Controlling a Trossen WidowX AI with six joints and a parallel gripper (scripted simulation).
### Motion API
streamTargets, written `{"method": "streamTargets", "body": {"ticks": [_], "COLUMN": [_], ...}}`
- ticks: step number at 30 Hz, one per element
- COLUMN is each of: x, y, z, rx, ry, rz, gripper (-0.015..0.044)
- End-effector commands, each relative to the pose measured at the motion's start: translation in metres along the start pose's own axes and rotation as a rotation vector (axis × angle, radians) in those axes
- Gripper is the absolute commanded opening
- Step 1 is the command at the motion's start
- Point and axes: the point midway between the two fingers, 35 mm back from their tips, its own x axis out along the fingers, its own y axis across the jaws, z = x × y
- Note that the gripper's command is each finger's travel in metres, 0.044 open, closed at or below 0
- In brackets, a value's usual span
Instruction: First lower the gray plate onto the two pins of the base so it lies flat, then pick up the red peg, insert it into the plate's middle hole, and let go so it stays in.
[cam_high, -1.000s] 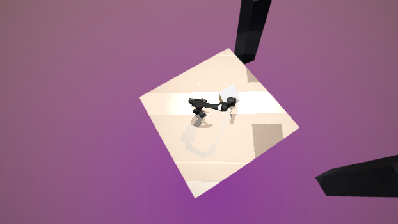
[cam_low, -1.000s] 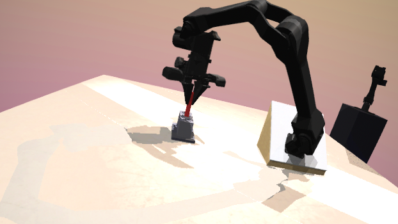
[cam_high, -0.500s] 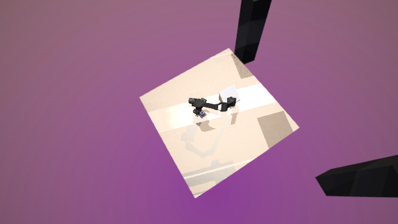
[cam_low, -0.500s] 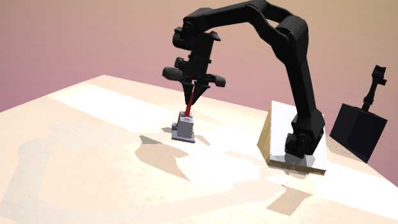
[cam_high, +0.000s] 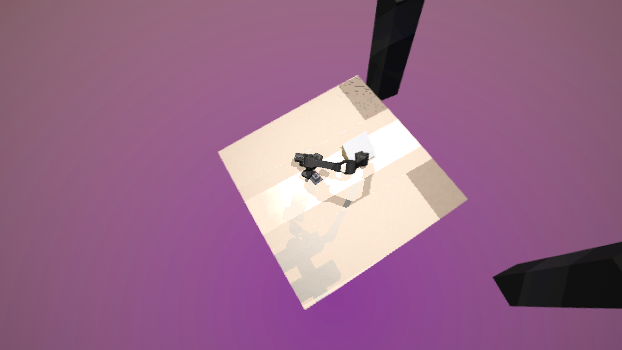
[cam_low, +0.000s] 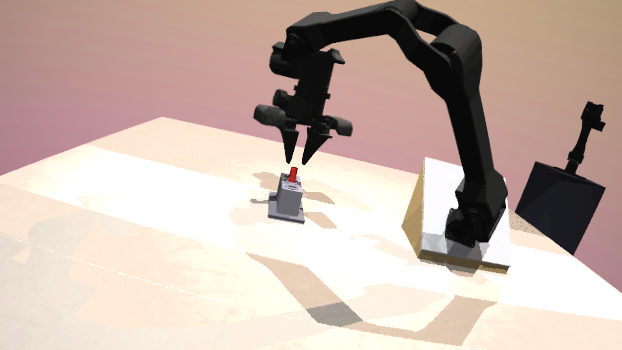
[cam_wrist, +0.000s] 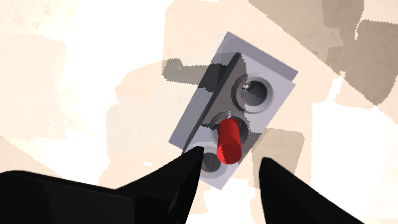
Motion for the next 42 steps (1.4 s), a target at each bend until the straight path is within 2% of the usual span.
{"method": "streamTargets", "body": {"ticks": [1,42], "x": [-0.003,-0.017], "y": [0.0,-0.001], "z": [0.0,-0.005], "rx": [0.002,0.003], "ry": [-0.003,-0.004], "rz": [0.005,0.006], "gripper": [0.015,0.015]}}
